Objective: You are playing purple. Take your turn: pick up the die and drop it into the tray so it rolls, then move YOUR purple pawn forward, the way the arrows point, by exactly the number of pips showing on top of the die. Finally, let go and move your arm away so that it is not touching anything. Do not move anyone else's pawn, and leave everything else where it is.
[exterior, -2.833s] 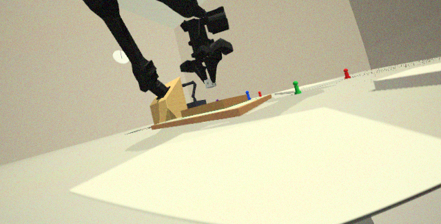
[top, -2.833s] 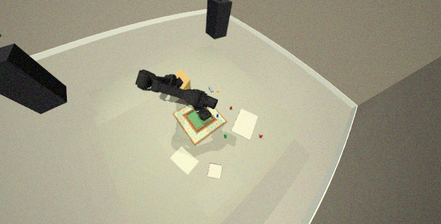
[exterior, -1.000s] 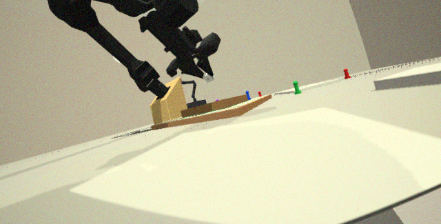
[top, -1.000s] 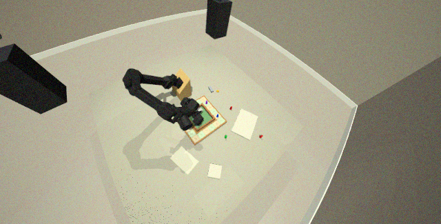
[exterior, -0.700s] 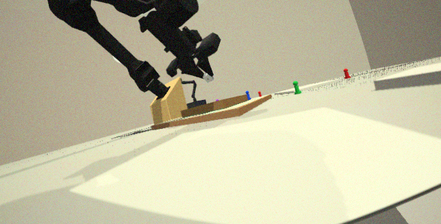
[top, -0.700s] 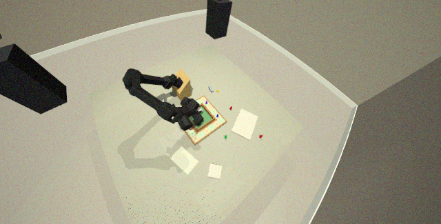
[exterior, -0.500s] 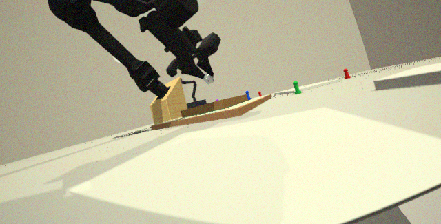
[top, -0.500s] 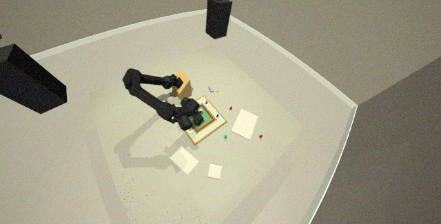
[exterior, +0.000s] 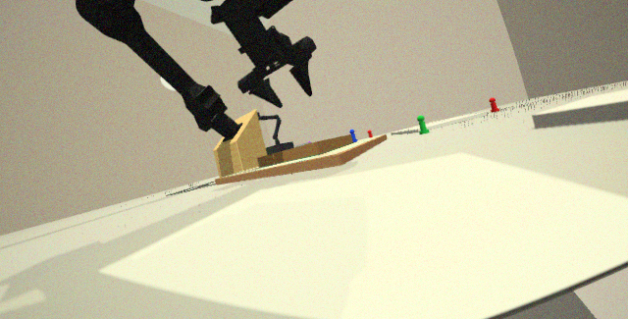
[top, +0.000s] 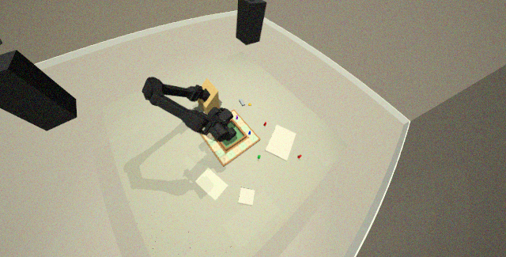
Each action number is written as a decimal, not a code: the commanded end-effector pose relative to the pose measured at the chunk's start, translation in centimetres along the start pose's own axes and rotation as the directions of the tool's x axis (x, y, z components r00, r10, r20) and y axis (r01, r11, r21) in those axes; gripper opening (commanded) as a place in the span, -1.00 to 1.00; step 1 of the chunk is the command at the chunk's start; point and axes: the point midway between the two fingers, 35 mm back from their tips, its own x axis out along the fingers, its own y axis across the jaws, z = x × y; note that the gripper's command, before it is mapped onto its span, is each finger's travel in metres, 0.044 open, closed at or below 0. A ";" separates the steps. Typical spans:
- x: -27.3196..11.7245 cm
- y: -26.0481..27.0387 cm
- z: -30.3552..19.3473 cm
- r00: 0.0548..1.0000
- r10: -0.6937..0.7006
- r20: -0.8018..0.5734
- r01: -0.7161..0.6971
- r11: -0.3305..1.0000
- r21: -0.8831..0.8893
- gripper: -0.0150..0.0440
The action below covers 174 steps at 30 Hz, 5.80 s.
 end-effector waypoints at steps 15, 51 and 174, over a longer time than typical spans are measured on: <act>3.8 0.4 1.2 0.851 -0.026 -0.524 0.074 0.995 0.072 0.73; 12.4 6.6 7.4 0.803 -0.059 -0.593 0.567 0.383 0.730 0.19; -0.2 7.7 -7.6 0.821 -0.072 -0.567 0.545 0.396 0.739 -0.49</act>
